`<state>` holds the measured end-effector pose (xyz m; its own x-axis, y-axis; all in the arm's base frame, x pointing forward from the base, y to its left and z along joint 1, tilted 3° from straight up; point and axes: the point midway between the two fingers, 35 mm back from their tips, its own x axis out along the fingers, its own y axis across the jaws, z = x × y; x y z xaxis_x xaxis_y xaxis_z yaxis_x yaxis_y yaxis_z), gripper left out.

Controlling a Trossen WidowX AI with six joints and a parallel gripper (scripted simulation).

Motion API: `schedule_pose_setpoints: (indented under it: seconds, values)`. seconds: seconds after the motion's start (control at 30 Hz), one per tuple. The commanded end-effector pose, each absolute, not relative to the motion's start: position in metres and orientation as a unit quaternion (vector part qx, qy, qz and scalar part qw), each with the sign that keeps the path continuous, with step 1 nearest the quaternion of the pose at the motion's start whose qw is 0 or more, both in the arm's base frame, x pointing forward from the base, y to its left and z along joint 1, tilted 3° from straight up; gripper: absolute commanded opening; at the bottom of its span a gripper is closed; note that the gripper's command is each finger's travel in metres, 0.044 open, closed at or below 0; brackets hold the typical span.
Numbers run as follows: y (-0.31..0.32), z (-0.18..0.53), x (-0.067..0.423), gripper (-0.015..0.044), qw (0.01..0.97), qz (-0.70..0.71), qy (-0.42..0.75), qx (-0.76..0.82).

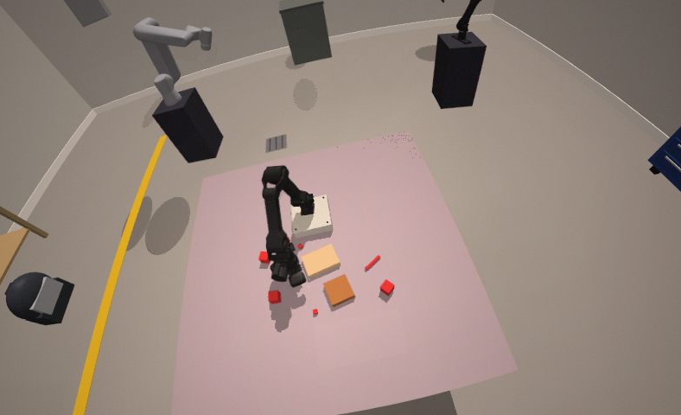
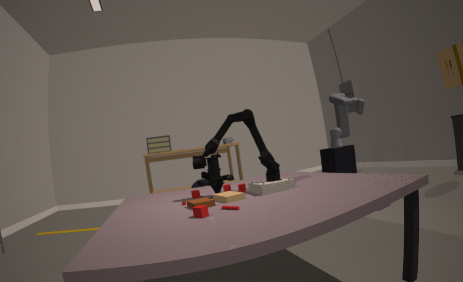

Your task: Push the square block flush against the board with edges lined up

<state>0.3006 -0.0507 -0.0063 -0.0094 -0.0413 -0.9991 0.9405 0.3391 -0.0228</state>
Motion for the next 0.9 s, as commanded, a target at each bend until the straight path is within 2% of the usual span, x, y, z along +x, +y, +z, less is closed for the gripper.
schedule_pose_setpoints:
  seconds: [0.0,0.37,0.53,0.87]
  values:
    - [-0.056,-0.006,0.305,0.0,0.585,-0.418,0.574,0.392]
    - [-0.067,-0.003,0.307,0.0,0.584,-0.42,0.573,0.393]
    - [-0.064,0.049,0.308,0.0,0.585,-0.418,0.573,0.392]
    - [-0.052,0.047,0.299,0.0,0.616,-0.371,0.604,0.344]
